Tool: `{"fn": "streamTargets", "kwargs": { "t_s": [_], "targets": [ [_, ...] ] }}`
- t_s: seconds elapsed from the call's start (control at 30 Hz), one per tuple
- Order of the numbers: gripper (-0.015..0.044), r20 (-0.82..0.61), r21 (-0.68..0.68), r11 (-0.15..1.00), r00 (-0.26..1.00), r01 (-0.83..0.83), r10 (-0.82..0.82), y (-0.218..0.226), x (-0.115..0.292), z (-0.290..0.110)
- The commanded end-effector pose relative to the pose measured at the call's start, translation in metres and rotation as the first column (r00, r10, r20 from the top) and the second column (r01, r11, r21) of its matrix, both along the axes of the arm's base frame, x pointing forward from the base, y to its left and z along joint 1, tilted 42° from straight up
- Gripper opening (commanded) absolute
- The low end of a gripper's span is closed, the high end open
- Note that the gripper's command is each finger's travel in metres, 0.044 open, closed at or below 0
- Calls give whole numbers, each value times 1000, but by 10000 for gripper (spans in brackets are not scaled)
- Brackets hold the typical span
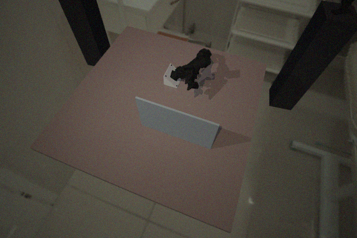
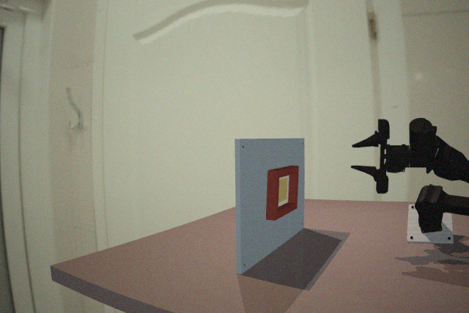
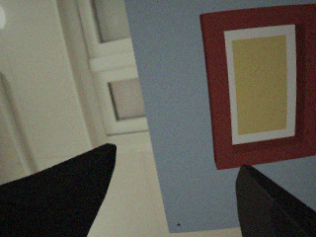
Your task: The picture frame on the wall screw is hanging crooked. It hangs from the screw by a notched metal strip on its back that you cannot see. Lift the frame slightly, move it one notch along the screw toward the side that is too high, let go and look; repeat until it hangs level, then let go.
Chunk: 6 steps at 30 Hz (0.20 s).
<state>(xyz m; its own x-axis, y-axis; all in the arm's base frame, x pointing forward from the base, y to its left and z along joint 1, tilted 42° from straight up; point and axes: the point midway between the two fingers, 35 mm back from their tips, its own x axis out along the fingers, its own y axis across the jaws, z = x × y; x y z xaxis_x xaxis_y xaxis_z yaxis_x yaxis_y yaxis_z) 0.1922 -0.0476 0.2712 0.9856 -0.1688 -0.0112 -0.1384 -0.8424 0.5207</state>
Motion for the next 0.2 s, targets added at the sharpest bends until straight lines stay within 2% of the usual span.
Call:
{"fn": "streamTargets", "kwargs": {
  "t_s": [0.0,0.17],
  "targets": [
    [260,1,3,1000,1000,-4,4,1,0,1],
    [260,1,3,1000,1000,-4,4,1,0,1]
  ]
}}
